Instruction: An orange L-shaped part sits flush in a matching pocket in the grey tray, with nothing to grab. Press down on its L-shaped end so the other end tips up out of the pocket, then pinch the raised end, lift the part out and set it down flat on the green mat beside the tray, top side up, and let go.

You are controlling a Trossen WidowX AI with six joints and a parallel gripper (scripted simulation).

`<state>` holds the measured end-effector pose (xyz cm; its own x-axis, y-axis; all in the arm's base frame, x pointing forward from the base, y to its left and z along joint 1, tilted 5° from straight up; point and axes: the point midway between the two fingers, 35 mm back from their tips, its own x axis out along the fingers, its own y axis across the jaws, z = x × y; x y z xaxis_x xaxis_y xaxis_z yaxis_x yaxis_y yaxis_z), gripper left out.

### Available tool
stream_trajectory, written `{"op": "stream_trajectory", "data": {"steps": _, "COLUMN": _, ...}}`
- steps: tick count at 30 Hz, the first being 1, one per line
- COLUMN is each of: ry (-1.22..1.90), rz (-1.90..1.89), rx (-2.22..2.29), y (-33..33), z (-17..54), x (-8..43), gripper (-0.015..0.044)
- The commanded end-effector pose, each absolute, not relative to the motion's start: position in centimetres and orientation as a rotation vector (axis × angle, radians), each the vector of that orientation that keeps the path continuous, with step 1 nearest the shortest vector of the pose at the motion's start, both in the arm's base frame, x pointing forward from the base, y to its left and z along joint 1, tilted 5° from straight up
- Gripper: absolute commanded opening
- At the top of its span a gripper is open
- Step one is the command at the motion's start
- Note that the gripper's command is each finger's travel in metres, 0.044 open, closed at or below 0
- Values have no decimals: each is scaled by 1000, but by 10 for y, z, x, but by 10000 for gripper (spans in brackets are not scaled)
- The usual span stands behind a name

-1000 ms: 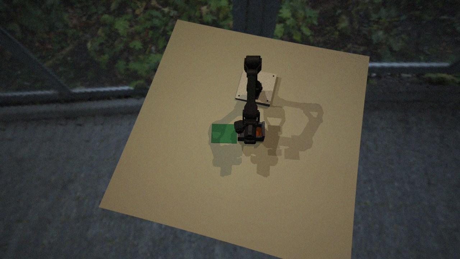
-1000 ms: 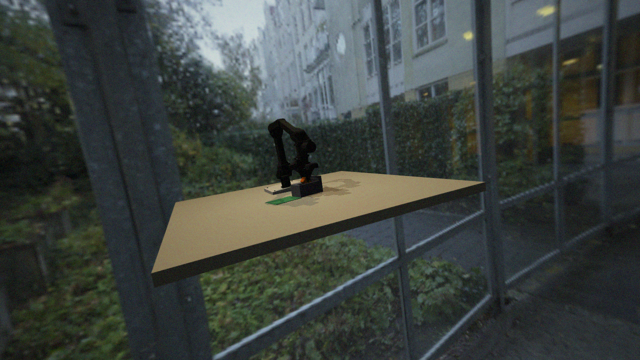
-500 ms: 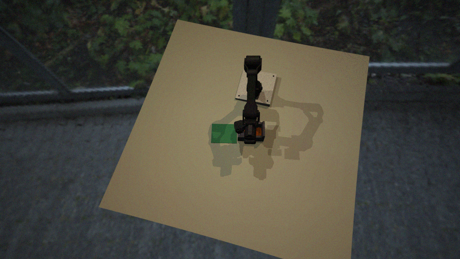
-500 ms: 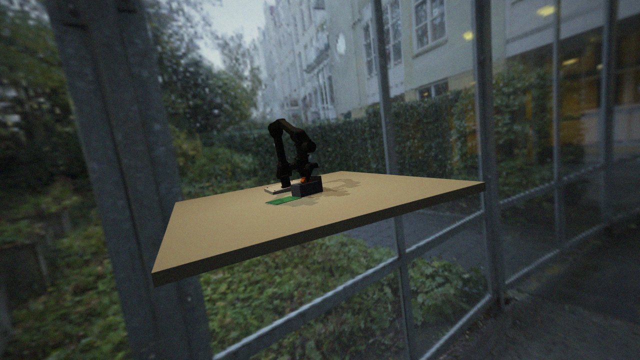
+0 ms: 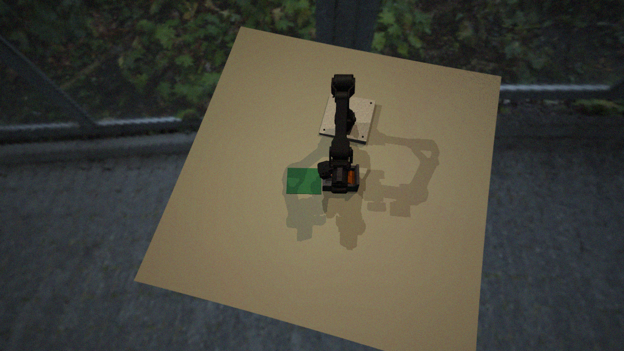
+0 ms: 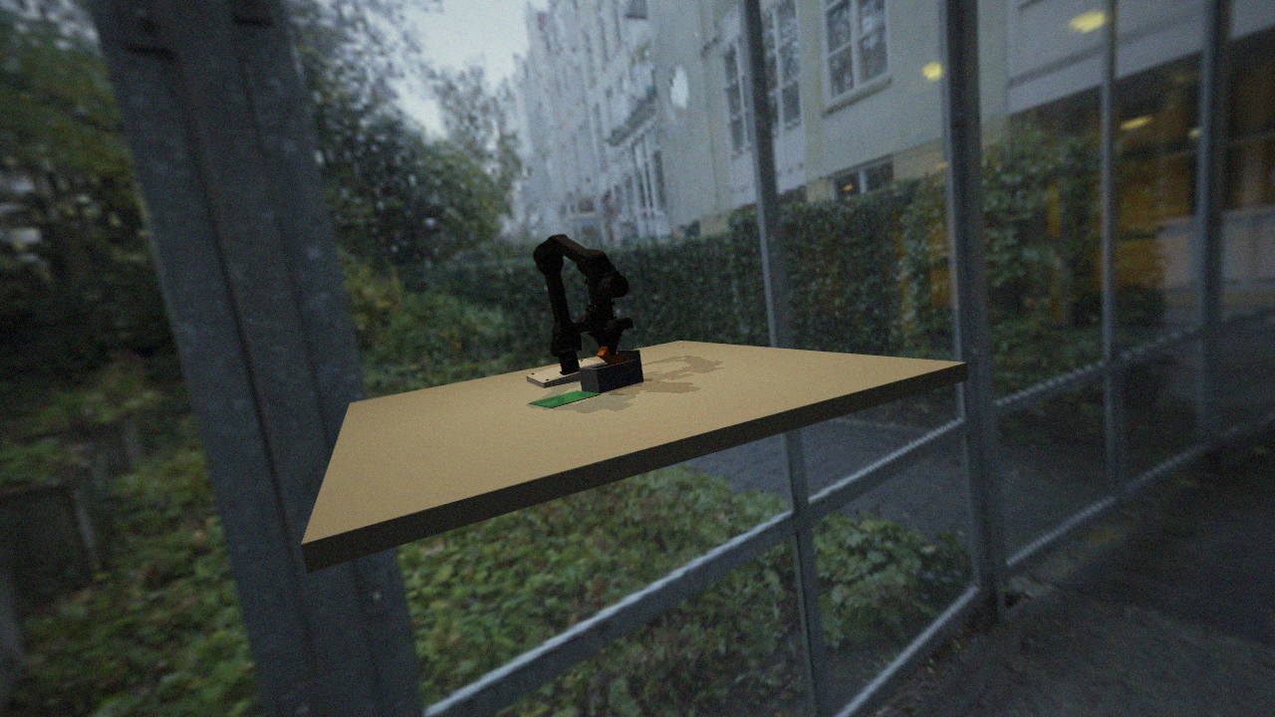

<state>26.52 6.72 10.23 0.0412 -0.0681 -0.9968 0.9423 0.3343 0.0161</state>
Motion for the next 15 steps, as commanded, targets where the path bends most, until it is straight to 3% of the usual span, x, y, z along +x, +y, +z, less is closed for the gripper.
{"op": "stream_trajectory", "data": {"steps": 1, "ry": 1273, "rz": -972, "rx": 919, "y": 68, "z": 110, "x": 265, "gripper": 0}}
{"op": "stream_trajectory", "data": {"steps": 15, "ry": 1273, "rz": -972, "rx": 917, "y": 69, "z": 132, "x": 264, "gripper": 0}}
